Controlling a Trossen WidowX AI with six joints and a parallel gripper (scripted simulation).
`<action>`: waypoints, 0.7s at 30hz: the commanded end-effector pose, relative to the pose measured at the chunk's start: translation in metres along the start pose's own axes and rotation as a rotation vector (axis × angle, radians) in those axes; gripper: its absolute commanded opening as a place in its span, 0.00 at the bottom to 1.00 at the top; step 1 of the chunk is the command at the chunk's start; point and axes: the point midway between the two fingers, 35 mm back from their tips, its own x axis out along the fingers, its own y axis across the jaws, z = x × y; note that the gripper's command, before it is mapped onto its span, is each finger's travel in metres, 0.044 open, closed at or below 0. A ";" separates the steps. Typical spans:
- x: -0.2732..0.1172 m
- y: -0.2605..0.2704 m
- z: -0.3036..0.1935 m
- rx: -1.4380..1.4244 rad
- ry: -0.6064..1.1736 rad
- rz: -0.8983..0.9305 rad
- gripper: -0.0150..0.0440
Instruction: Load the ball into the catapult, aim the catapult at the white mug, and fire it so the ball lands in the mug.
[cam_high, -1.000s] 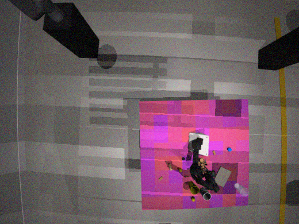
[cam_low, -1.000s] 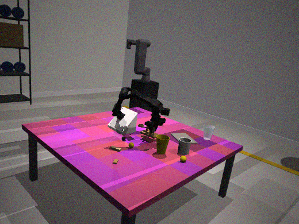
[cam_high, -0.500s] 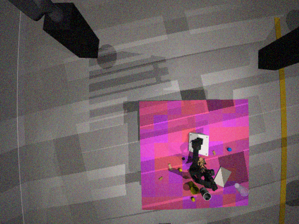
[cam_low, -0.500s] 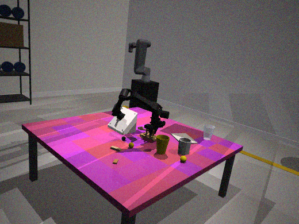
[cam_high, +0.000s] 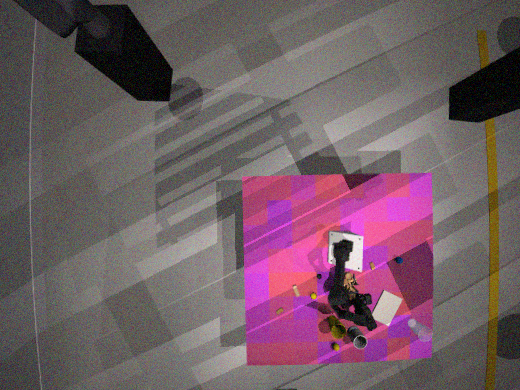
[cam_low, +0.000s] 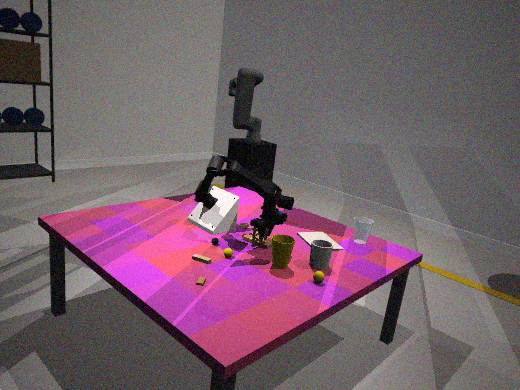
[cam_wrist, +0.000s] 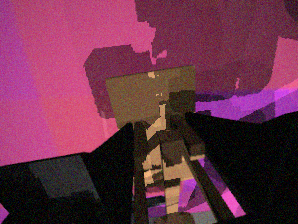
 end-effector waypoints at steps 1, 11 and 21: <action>0.000 0.000 0.000 0.003 0.000 0.001 0.34; 0.000 0.000 0.000 0.003 0.000 0.001 0.79; -0.098 0.001 0.000 0.000 0.000 0.005 1.00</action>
